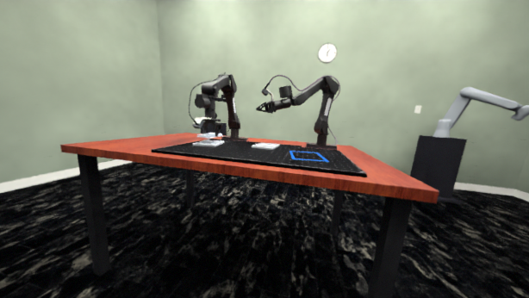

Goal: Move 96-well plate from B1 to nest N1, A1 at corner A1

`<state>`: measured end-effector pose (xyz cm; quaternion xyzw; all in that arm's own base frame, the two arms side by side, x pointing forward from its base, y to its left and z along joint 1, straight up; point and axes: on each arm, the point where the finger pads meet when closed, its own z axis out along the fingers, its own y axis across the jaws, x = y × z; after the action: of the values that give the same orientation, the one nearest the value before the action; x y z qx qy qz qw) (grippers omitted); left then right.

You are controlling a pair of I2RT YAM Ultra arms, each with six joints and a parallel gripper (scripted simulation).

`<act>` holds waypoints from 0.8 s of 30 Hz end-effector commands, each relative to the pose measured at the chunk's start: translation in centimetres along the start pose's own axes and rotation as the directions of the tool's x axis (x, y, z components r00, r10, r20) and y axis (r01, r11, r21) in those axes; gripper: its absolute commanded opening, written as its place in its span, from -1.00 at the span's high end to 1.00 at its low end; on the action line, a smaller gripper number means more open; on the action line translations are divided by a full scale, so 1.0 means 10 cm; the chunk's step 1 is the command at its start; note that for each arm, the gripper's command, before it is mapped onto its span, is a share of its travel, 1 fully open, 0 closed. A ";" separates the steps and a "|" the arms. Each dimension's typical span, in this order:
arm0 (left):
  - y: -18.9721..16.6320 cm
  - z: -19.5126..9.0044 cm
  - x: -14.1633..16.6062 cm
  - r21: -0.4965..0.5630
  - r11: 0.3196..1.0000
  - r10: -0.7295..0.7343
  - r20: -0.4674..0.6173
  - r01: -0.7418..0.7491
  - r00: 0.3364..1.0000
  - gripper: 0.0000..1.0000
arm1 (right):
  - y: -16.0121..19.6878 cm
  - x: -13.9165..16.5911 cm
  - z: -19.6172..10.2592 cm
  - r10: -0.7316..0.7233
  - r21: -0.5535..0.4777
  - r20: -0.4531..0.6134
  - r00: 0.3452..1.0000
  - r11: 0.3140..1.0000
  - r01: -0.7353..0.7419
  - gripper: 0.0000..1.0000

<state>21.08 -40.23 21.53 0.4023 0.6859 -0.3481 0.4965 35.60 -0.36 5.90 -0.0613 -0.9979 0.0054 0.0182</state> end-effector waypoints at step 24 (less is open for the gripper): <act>-0.01 0.03 -0.17 -0.018 1.000 0.003 0.083 -0.002 0.997 -1.00 | 0.02 -0.10 -0.17 -0.234 0.004 0.048 0.971 0.972 0.234 -0.61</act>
<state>21.46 -40.68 22.29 0.3879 0.6732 -0.3530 0.5212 35.67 -0.33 5.93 0.0463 -0.9988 0.0034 0.0171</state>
